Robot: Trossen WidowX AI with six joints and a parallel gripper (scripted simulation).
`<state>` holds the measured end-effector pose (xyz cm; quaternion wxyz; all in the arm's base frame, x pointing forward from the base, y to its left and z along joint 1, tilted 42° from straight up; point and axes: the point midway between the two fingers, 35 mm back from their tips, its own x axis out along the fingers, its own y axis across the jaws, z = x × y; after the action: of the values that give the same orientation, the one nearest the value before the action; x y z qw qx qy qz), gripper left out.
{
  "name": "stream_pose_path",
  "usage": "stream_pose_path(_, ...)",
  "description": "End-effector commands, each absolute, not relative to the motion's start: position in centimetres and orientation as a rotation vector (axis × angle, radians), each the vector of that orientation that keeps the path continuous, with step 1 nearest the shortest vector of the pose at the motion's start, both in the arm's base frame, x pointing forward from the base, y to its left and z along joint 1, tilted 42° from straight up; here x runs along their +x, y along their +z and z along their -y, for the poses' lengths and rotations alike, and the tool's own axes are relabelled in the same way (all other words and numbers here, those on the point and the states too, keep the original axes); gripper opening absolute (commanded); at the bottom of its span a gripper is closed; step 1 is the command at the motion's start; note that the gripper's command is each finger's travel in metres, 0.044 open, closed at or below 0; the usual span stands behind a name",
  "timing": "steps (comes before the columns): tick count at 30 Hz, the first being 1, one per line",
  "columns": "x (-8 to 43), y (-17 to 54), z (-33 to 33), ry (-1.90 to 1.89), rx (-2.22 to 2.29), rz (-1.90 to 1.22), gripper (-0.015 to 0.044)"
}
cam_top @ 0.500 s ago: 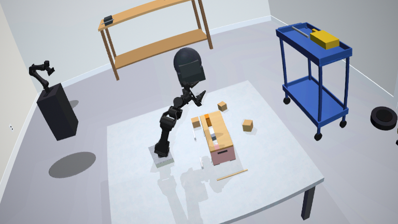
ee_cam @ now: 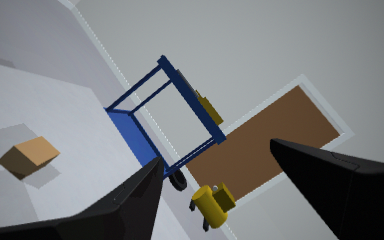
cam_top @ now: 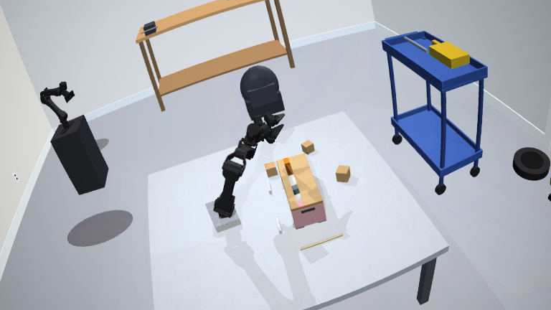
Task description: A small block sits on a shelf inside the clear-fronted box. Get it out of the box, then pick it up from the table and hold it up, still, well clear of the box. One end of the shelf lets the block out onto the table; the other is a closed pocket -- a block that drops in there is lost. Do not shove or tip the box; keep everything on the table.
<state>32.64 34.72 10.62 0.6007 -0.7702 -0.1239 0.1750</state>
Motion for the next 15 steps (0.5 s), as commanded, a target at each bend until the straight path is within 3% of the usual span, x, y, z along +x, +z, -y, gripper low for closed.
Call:
stream_pose_path(1, 34.4, 6.7, -33.7, 0.499, -1.373, -0.086, 0.04)
stream_pose_path(15, 33.8, 1.6, -30.1, 0.293, -0.673, -0.685, 0.04)
